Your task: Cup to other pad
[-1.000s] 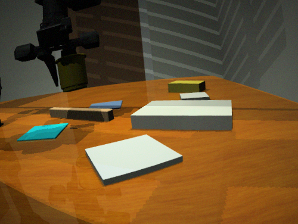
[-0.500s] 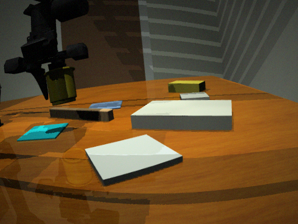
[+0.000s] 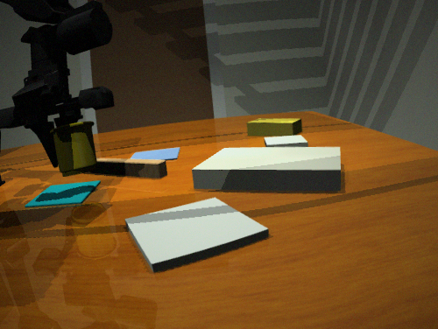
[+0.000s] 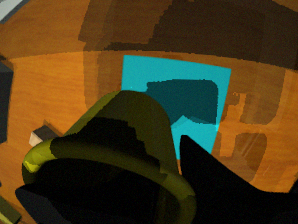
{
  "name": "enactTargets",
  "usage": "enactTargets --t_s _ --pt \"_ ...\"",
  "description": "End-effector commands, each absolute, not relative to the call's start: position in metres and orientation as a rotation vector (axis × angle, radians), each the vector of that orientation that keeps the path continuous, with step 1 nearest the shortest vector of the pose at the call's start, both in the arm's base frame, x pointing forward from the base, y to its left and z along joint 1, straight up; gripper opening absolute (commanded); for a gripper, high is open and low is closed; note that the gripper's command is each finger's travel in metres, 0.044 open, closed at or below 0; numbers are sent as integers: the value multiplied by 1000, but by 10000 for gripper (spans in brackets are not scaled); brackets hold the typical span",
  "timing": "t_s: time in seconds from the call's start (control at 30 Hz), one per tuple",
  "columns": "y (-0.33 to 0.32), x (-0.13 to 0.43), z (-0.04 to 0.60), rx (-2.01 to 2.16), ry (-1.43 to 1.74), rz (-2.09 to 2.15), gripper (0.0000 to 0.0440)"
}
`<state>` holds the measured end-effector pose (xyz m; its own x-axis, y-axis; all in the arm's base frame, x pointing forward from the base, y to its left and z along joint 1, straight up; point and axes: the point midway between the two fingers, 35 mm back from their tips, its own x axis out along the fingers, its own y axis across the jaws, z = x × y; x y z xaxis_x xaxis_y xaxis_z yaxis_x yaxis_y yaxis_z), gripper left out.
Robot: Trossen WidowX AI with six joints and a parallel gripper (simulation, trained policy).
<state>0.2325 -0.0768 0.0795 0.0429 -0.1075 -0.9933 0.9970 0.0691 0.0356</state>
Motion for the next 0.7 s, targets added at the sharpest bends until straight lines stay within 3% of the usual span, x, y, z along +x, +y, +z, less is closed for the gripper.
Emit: enactTargets --t_s 0.0,0.37,0.5,0.67 --pt "-77 226 75 1111 1122 -1196 17" --pt "-84 214 61 1133 1074 -1228 84" --pt "-88 219 66 1164 1023 -1205 171" --pt "-87 219 72 1195 991 -1175 182"
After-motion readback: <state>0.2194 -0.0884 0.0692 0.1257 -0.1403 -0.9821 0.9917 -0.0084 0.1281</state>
